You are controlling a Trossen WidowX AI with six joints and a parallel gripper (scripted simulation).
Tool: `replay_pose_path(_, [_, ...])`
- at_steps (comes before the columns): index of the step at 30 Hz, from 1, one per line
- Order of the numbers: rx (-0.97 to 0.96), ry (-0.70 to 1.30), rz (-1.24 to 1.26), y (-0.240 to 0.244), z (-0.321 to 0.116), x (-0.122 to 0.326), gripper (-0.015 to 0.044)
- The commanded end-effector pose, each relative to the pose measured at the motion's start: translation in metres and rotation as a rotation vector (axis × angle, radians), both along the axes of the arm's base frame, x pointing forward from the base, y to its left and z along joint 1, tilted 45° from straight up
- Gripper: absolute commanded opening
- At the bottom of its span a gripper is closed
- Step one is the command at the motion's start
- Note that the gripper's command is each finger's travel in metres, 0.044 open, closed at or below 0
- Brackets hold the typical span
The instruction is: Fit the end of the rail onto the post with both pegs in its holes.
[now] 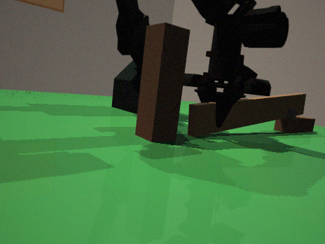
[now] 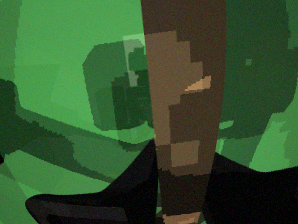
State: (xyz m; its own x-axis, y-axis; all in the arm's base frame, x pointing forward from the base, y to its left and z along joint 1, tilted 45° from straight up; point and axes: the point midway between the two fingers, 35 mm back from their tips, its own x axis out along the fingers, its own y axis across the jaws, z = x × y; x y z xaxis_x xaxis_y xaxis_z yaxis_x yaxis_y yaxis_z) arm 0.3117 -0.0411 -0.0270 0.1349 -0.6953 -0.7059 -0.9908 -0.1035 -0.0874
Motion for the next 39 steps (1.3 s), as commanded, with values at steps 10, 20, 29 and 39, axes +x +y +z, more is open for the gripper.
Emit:
replay_pose_path(10, [-0.006, 0.001, 0.002, -0.0007, 0.0002, -0.0002, 0.0])
replay_pose_path(20, [-0.006, 0.001, 0.002, 0.002, 0.0017, -0.0004, 0.0])
replay_pose_path(29, [-0.005, 0.001, 0.002, 0.0053, 0.0049, -0.0003, 0.0])
replay_pose_path(39, [-0.005, 0.001, 0.002, 0.009, 0.0085, 0.0001, 0.0])
